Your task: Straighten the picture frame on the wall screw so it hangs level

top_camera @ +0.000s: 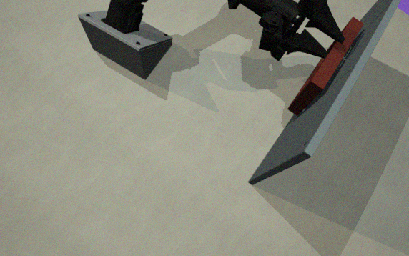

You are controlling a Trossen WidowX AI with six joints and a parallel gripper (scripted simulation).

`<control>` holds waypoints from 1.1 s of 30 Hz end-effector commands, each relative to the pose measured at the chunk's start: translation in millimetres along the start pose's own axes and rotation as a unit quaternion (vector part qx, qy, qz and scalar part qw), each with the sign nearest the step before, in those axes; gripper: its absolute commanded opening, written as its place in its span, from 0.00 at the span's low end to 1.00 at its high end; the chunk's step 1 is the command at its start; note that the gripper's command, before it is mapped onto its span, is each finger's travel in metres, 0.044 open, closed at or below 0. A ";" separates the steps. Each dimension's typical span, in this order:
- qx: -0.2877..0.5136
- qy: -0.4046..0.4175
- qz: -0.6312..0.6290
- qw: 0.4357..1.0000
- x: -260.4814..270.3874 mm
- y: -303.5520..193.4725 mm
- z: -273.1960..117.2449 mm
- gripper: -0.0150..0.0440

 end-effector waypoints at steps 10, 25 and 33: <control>-0.003 0.006 -0.060 0.998 -4.9 2.2 -90.1 0.69; -0.002 0.003 -0.064 0.998 25.1 -11.5 -134.1 0.69; -0.004 0.004 -0.061 0.998 35.7 -3.1 -178.9 0.69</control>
Point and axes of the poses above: the point midway between the two fingers, 35 mm back from their tips, its own z axis out along the fingers, its own x axis across the jaws, y = z × x, the point moved 2 cm from there along -z, back along the fingers, and after that the axes turned 2 degrees about -z, right-handed, at the moved point
